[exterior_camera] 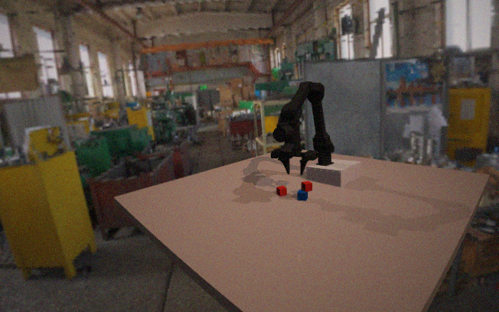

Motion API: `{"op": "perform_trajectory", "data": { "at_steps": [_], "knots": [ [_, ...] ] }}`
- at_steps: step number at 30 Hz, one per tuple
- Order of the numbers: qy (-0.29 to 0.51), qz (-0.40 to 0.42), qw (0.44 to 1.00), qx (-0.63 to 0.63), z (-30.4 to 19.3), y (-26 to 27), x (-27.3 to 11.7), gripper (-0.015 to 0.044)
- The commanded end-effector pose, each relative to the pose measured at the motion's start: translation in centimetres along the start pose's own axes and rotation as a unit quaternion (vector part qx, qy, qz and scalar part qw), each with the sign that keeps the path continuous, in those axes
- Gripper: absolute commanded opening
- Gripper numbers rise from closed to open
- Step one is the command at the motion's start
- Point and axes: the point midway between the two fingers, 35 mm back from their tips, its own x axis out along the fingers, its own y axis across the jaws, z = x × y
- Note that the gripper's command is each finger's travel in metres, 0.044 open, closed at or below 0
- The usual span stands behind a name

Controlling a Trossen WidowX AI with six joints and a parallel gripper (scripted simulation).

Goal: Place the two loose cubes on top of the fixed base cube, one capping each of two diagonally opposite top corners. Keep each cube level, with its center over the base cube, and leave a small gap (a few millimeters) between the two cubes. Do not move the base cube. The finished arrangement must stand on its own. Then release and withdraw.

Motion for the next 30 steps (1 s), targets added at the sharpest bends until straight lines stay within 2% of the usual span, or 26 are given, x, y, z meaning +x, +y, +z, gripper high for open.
{"op": "perform_trajectory", "data": {
  "at_steps": [1, 9, 17, 26, 30],
  "knots": [
    [-0.003, -0.001, 0.996, -0.089, 0.1, -1.4, -0.7, 0.0265],
    [-0.003, -0.003, 0.965, -0.263, -0.1, -4.1, -1.7, 0.0265],
    [-0.002, -0.004, 0.905, -0.425, -0.6, -6.6, -2.7, 0.0265],
    [-0.002, -0.004, 0.899, -0.438, -0.7, -6.9, -2.6, 0.0265],
    [-0.002, -0.005, 0.899, -0.438, -0.5, -6.9, 0.9, 0.0265]
  ]
}}
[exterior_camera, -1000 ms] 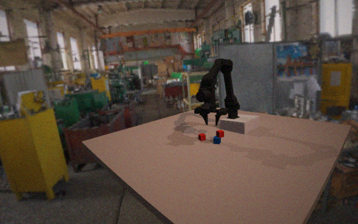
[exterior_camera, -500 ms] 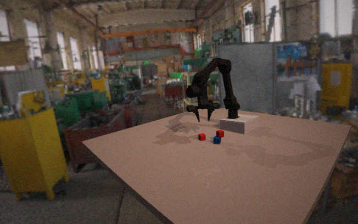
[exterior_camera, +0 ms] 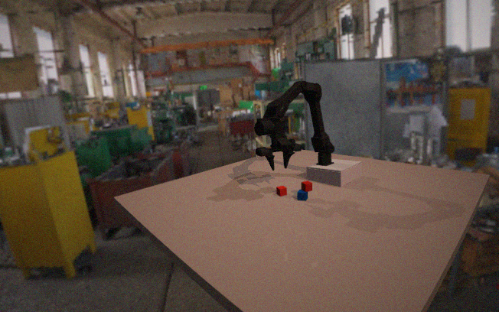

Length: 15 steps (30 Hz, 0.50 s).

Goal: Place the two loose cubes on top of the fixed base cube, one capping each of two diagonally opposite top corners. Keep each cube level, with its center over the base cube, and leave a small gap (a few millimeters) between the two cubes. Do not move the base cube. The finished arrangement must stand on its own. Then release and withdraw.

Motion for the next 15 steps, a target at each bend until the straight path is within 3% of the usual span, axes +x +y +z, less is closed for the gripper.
{"op": "perform_trajectory", "data": {
  "at_steps": [1, 15],
  "knots": [
    [0.006, 0.010, 1.000, -0.005, -0.2, 0.4, 3.5, 0.0265],
    [0.006, 0.010, 1.000, -0.005, -0.3, 0.6, 6.7, 0.0265]
  ]
}}
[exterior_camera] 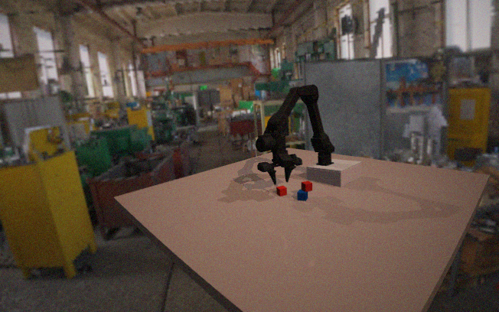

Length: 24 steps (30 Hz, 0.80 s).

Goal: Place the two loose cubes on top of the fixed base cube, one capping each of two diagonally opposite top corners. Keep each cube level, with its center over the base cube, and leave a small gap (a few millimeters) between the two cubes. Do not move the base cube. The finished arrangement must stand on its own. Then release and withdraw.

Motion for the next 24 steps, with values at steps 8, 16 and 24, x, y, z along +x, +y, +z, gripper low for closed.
{"op": "perform_trajectory", "data": {
  "at_steps": [8, 16, 24],
  "knots": [
    [0.002, 0.000, 1.000, -0.003, -0.1, 0.1, 1.8, 0.0265],
    [0.002, 0.001, 1.000, -0.003, -0.1, 0.1, 3.1, 0.0265],
    [0.002, 0.001, 1.000, -0.003, -0.1, 0.1, 3.7, 0.0186]
  ]
}}
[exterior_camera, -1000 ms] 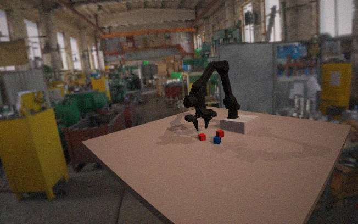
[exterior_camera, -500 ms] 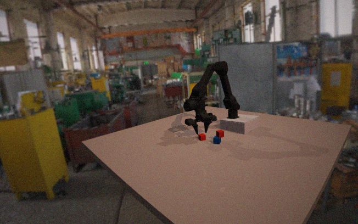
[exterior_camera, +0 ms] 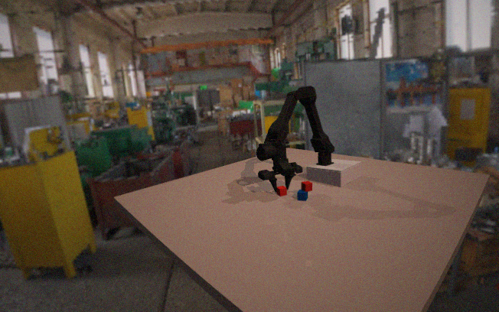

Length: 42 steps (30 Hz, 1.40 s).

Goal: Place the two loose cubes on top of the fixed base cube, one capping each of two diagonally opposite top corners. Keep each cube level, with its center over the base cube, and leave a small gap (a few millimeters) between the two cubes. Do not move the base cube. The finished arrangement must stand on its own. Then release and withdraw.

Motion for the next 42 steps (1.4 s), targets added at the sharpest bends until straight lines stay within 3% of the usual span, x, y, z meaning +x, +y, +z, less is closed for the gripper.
{"op": "perform_trajectory", "data": {
  "at_steps": [1, 4, 42],
  "knots": [
    [0.002, 0.000, 1.000, -0.003, -0.1, 0.0, 0.2, 0.0160],
    [0.002, 0.000, 1.000, -0.003, -0.1, 0.0, 0.2, 0.0105],
    [0.002, -0.001, 1.000, -0.003, 0.0, 0.0, -10.6, 0.0105]
  ]
}}
